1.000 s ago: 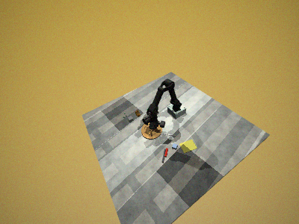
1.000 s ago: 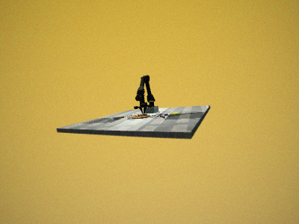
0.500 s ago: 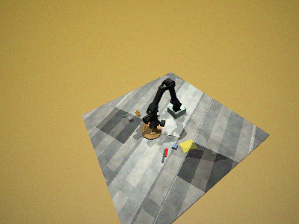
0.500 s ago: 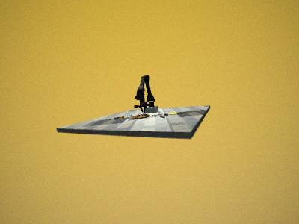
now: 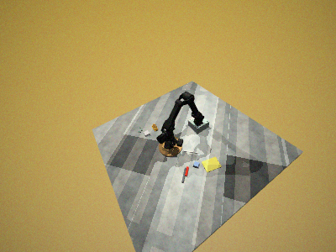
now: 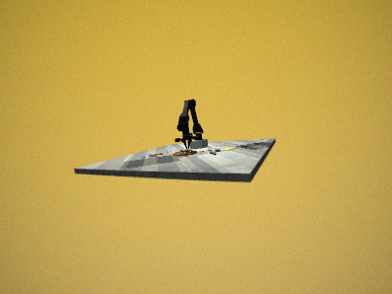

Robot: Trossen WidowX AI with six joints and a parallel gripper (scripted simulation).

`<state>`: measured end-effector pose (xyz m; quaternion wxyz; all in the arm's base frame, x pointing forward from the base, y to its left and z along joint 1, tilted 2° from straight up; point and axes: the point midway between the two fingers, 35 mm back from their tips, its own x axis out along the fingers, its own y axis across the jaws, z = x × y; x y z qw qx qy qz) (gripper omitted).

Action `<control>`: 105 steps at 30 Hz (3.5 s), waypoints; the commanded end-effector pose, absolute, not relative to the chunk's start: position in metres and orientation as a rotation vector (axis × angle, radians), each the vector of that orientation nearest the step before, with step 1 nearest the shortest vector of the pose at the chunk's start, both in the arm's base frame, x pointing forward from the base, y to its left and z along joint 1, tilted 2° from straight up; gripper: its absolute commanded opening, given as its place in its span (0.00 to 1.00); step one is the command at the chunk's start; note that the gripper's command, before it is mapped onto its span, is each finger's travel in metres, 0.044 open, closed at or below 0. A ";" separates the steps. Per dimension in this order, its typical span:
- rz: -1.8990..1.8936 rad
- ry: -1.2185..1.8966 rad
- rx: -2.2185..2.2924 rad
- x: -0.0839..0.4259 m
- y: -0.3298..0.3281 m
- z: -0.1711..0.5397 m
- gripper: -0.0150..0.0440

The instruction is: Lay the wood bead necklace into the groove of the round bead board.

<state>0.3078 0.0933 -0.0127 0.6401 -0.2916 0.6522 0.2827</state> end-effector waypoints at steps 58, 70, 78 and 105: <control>0.645 1.483 -0.661 0.339 0.119 -0.016 1.00; 0.178 1.570 -0.199 0.333 0.100 -0.006 0.69; -0.504 1.516 0.475 0.321 0.072 0.004 0.46; -0.962 1.351 0.930 0.312 0.055 0.009 0.46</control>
